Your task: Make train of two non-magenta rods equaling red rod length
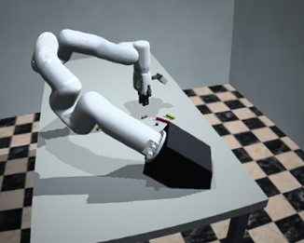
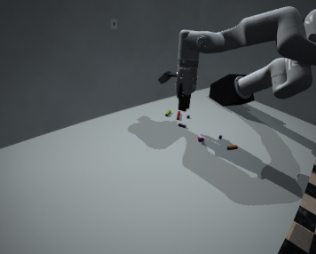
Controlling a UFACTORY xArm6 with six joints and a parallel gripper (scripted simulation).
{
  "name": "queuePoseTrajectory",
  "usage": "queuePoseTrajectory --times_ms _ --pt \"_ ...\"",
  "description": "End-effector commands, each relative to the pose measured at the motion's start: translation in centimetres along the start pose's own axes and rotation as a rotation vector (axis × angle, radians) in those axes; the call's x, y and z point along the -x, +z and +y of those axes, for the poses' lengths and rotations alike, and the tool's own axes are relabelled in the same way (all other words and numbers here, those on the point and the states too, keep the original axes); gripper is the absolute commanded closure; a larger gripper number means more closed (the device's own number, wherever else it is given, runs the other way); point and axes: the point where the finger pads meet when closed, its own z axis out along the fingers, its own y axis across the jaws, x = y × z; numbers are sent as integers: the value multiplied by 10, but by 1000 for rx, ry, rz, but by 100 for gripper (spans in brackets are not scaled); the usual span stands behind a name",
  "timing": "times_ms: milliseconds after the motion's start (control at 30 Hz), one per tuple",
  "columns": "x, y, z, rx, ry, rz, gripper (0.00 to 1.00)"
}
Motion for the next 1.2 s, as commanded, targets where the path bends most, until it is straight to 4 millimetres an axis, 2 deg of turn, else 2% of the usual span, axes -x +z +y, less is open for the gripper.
queuePoseTrajectory --times_ms 0,200,233,900,967,1067,1167 --pt "0 -13 -1 -1 -1 0 76" --pt "0 -17 -1 -1 -1 0 76" --pt "0 -17 -1 -1 -1 0 0" --pt "0 -17 -1 -1 -2 0 0" --pt "7 -16 -5 1 -24 2 0" --pt "40 -14 -22 7 -131 9 0" --pt "44 -14 -23 8 -144 9 0"
